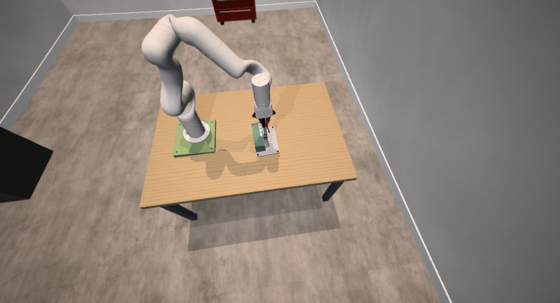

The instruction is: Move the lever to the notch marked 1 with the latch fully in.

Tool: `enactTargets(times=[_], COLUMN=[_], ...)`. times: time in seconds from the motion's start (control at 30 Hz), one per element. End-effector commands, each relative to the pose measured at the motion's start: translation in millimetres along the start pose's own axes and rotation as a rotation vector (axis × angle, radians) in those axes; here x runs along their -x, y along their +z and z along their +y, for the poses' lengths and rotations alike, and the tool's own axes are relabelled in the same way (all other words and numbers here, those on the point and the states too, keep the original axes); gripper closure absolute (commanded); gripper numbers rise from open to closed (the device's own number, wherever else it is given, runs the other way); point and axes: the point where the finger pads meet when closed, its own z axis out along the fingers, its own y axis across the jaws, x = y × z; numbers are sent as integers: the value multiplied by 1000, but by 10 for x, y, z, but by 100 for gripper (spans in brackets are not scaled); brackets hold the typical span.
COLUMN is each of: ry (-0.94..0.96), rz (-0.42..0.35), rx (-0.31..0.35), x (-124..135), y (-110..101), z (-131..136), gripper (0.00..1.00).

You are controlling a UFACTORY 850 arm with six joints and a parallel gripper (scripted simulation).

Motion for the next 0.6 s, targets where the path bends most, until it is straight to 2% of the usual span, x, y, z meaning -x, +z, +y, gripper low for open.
enactTargets(times=[0.0,0.57], ry=[0,0], rz=[0,0], rx=[1,1], x=[12,234], y=[1,41], z=[2,2], gripper=[100,100])
